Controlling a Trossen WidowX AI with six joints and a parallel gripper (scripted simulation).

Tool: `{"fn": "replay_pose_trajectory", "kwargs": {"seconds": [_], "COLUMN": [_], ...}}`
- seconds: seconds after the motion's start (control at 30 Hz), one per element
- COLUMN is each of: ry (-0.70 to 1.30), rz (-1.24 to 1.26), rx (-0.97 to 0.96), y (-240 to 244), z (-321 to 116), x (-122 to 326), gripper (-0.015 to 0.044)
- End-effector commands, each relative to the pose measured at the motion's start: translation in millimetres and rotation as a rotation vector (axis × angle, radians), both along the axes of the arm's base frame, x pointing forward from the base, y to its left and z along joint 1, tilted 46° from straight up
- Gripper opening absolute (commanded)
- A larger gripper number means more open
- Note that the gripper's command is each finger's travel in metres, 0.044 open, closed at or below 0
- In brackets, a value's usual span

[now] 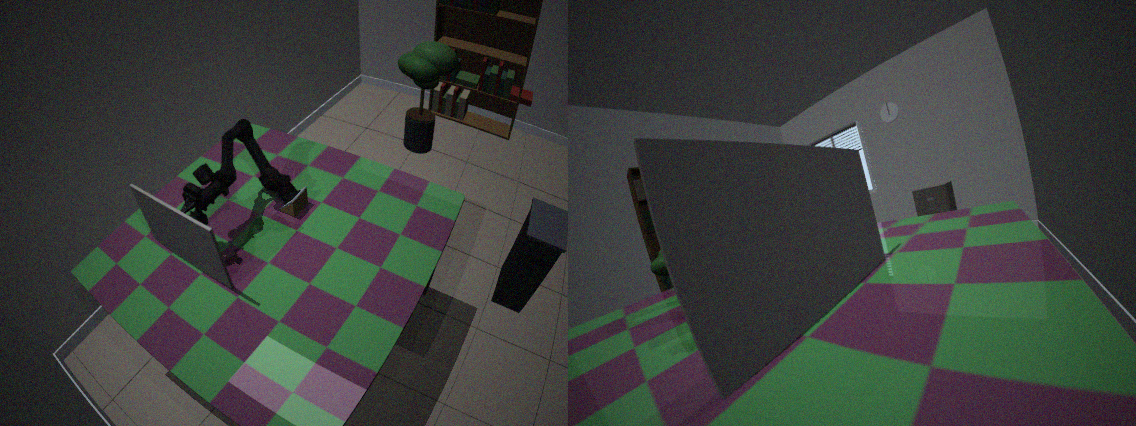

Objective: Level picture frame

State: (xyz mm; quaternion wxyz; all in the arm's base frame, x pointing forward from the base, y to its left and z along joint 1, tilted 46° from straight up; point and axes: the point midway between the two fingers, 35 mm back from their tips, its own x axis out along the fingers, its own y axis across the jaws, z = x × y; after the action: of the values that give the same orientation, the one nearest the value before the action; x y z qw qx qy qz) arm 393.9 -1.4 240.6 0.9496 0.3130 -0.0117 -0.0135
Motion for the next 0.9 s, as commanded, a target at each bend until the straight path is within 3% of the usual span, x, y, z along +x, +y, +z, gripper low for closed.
{"fn": "replay_pose_trajectory", "kwargs": {"seconds": [0.0, 0.07, 0.3, 0.57, 0.87], "ry": [-0.003, -0.003, -0.003, -0.003, -0.003], "rz": [0.004, 0.004, 0.004, 0.004, 0.004], "rx": [0.004, 0.004, 0.004, 0.004, 0.004], "y": [1.1, 1.1, 1.1, 1.1, 1.1], "z": [1.1, 1.1, 1.1, 1.1, 1.1], "x": [0.3, 0.3, 0.3, 0.3, 0.2], "gripper": [0.026, 0.026, 0.0076, 0.0003, 0.0]}}
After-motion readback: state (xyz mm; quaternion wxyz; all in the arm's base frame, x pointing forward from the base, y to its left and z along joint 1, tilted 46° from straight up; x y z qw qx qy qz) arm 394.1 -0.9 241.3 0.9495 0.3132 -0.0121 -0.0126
